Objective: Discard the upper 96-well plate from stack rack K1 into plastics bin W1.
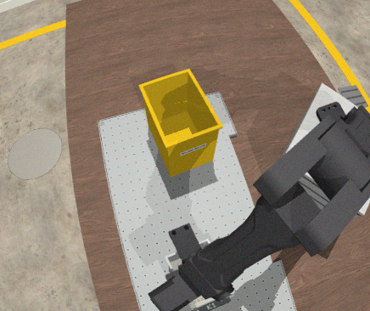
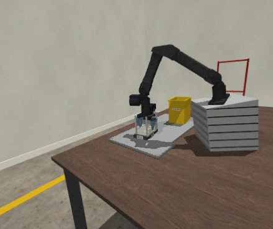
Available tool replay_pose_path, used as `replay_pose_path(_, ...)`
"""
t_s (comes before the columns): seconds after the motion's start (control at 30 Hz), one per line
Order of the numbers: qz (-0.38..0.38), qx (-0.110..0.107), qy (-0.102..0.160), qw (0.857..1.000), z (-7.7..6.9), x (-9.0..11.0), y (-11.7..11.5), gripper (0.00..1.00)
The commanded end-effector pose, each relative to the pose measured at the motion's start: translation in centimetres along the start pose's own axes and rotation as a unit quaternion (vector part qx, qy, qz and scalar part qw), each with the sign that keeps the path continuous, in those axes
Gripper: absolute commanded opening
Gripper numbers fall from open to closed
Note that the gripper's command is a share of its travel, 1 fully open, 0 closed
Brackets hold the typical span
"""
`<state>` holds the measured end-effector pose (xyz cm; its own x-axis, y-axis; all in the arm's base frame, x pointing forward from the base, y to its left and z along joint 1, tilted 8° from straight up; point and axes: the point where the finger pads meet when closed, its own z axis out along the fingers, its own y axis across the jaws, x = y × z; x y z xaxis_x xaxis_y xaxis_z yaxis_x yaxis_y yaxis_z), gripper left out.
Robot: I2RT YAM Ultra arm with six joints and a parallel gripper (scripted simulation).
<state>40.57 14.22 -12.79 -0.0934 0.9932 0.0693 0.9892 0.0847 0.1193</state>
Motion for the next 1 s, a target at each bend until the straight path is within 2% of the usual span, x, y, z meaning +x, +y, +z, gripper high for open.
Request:
replay_pose_path(0.0, 0.000, -0.006, 0.002, 1.000, -0.3, 0.1, 0.4, 0.00)
replay_pose_path(0.27, 0.000, -0.006, 0.002, 1.000, -0.3, 0.1, 0.4, 0.00)
replay_pose_path(0.97, 0.000, -0.006, 0.002, 1.000, -3.5, 0.1, 0.4, 0.00)
